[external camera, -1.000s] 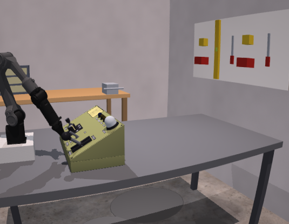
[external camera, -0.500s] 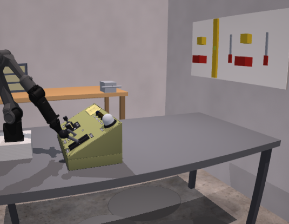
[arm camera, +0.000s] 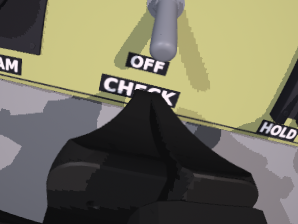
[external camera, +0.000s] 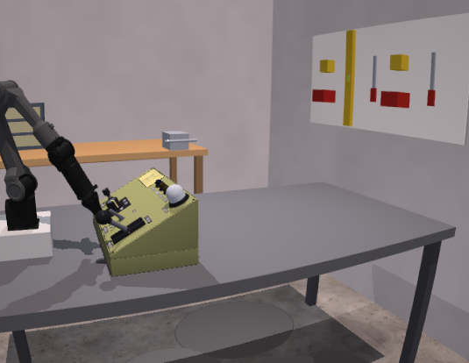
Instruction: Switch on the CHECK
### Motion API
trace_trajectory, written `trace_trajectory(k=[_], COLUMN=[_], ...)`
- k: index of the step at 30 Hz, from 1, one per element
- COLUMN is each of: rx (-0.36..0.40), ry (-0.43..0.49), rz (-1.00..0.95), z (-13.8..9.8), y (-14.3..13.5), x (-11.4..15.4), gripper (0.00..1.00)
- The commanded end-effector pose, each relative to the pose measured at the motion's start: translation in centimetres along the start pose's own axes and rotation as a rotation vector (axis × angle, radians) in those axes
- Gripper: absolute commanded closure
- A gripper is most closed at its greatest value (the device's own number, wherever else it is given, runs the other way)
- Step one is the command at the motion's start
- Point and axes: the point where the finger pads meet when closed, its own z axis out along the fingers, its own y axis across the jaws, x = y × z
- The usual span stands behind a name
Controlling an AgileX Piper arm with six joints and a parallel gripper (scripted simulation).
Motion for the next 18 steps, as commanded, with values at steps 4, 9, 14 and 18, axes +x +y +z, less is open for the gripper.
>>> trace_trajectory(k=[4, 9, 14, 18], rx=[0.0, 0.0, 0.0, 0.0], ry=[-0.001, -0.001, -0.001, -0.001], rz=[-0.001, -0.001, -0.001, -0.001], z=[0.0, 0.0, 0.0, 0.0], y=[0.0, 0.0, 0.0, 0.0], x=[-0.4, -0.8, -1.1, -1.5], gripper=[1.0, 1.0, 1.0, 1.0])
